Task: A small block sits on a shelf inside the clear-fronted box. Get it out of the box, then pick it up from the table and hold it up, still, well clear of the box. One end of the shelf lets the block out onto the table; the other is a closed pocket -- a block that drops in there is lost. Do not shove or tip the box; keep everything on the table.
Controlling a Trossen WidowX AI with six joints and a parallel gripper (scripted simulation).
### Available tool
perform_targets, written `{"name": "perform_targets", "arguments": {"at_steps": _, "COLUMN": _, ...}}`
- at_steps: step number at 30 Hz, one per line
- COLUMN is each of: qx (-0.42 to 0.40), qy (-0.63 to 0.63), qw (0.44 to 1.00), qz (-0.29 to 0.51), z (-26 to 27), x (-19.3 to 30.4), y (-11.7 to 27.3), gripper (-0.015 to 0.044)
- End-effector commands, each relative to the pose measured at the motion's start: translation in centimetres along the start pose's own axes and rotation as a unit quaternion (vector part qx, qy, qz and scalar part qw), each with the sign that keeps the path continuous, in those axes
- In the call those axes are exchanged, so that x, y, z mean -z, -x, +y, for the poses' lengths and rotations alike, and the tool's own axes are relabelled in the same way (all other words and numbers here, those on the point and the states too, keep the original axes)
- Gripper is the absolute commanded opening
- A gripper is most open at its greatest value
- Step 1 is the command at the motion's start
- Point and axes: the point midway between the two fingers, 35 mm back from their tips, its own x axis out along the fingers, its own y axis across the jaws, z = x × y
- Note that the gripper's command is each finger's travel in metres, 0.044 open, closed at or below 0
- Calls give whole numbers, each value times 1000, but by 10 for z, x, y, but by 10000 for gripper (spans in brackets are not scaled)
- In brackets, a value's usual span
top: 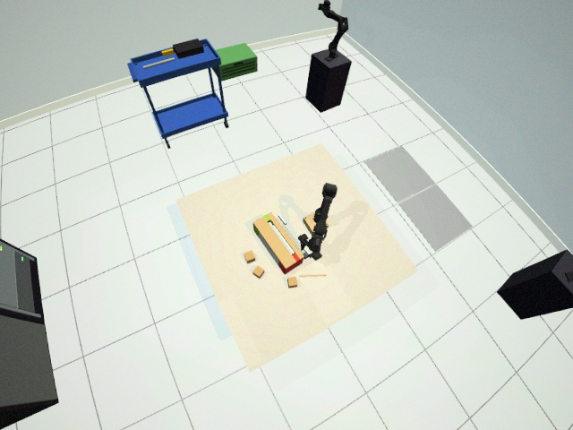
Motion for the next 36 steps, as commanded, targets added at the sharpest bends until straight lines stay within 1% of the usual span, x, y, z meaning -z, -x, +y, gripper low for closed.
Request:
{"name": "perform_targets", "arguments": {"at_steps": 1, "qx": -4, "qy": 3, "qw": 1000, "qz": -4, "z": 2, "x": -6, "y": -9, "gripper": 285}}
{"name": "perform_targets", "arguments": {"at_steps": 35, "qx": -5, "qy": 3, "qw": 1000, "qz": -4, "z": 2, "x": -30, "y": -55, "gripper": 285}}
{"name": "perform_targets", "arguments": {"at_steps": 36, "qx": -5, "qy": 3, "qw": 1000, "qz": -4, "z": 2, "x": -30, "y": -55, "gripper": 259}}
